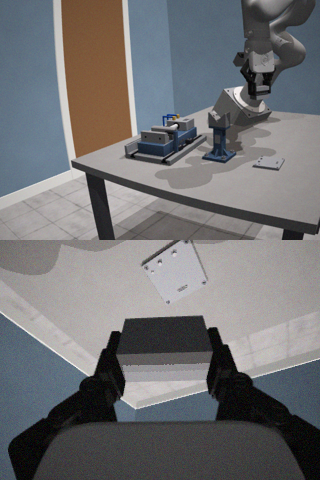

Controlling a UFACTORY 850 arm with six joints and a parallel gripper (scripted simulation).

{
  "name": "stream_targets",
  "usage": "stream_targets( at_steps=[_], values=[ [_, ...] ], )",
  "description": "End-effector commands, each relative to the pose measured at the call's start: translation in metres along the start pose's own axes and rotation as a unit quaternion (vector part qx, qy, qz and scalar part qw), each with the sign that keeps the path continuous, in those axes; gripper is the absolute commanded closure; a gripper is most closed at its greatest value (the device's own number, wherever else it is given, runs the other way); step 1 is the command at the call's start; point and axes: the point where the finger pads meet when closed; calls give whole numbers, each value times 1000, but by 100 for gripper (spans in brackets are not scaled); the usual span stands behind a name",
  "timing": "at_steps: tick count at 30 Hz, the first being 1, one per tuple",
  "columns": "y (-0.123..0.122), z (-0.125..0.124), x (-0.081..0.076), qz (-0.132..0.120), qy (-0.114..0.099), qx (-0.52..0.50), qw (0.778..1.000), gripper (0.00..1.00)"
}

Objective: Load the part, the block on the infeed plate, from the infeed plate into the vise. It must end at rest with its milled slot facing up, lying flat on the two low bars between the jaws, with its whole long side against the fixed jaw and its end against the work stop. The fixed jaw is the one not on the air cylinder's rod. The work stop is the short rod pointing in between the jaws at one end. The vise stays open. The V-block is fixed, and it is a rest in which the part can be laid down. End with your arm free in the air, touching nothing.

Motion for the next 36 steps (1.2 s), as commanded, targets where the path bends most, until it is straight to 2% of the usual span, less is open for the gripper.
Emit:
stream_targets(
  at_steps=[1,17,28,30,36],
  values=[
    [2,-3,-1,1,1,35,999,100],
    [14,-14,0,1,1,184,983,100],
    [25,-24,0,1,2,313,950,100],
    [25,-24,0,1,2,313,950,100],
    [31,-29,0,1,2,385,923,100]
  ],
)
Point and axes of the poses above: the point where the finger pads meet when closed, its own x axis out along the fingers, its own z axis across the jaws, y = z × x, and after that the axes turned 9 degrees about x, right-handed
